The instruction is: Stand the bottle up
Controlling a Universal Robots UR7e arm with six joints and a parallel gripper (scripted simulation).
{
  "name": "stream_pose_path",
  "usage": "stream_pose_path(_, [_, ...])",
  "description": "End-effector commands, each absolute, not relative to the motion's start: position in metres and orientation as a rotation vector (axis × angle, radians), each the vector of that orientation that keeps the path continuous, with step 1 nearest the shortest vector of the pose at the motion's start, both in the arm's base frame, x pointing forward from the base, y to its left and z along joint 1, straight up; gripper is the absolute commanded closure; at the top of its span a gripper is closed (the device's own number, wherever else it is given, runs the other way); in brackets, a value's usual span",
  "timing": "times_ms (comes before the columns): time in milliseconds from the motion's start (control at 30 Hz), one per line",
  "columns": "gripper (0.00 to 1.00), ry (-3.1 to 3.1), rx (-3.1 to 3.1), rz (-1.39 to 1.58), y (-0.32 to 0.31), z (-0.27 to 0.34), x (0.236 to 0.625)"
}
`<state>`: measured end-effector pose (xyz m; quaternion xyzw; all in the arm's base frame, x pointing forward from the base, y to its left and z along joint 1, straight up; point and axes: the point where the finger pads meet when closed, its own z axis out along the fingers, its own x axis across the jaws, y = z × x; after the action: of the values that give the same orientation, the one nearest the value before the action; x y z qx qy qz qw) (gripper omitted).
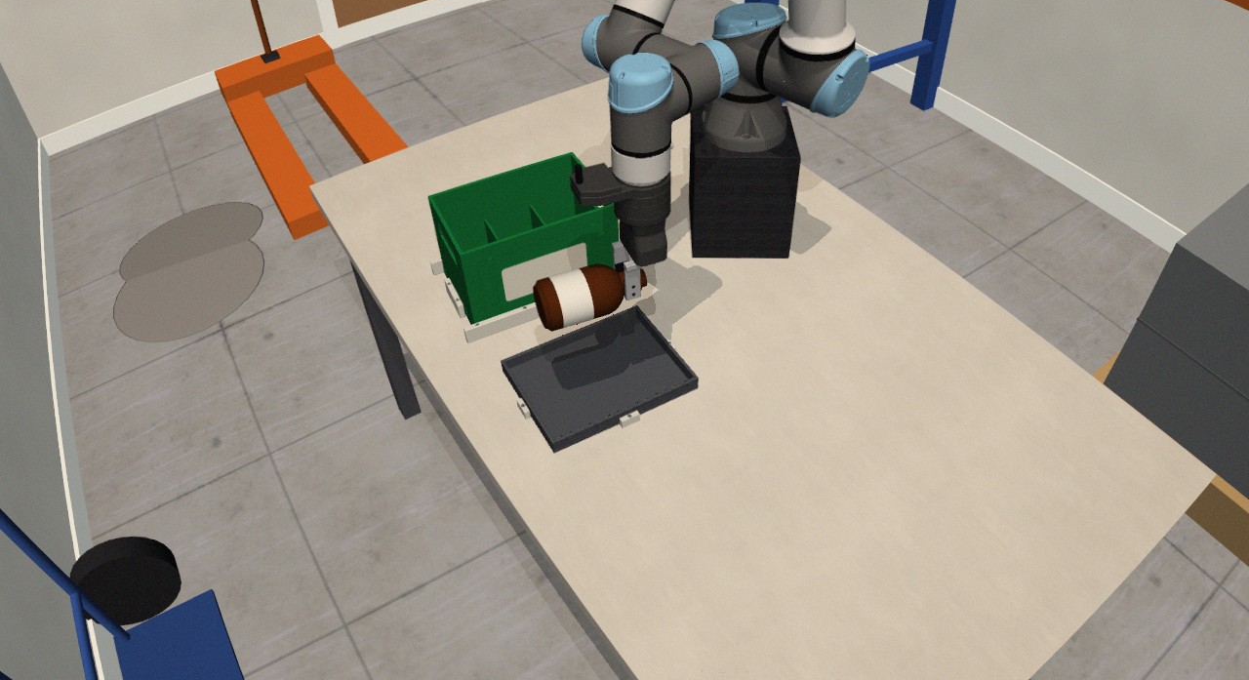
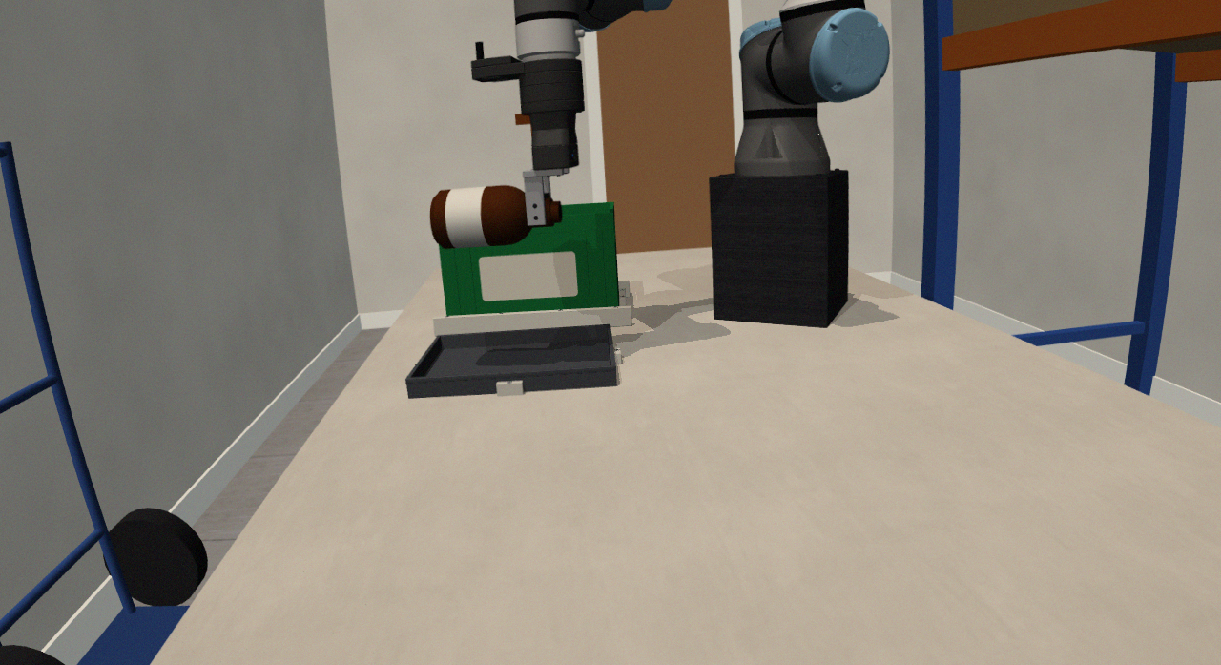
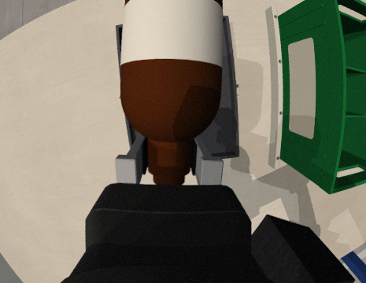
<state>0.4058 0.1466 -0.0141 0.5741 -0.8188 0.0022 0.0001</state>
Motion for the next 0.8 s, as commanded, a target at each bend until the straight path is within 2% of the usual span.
stream_pose_path(0, [1.00,-2.556,1.829,0.008,0.1466,-0.0136,0.4063])
stream_pose_path(767, [1.00,-2.321,2.118,0.008,0.1466,-0.0136,0.4063])
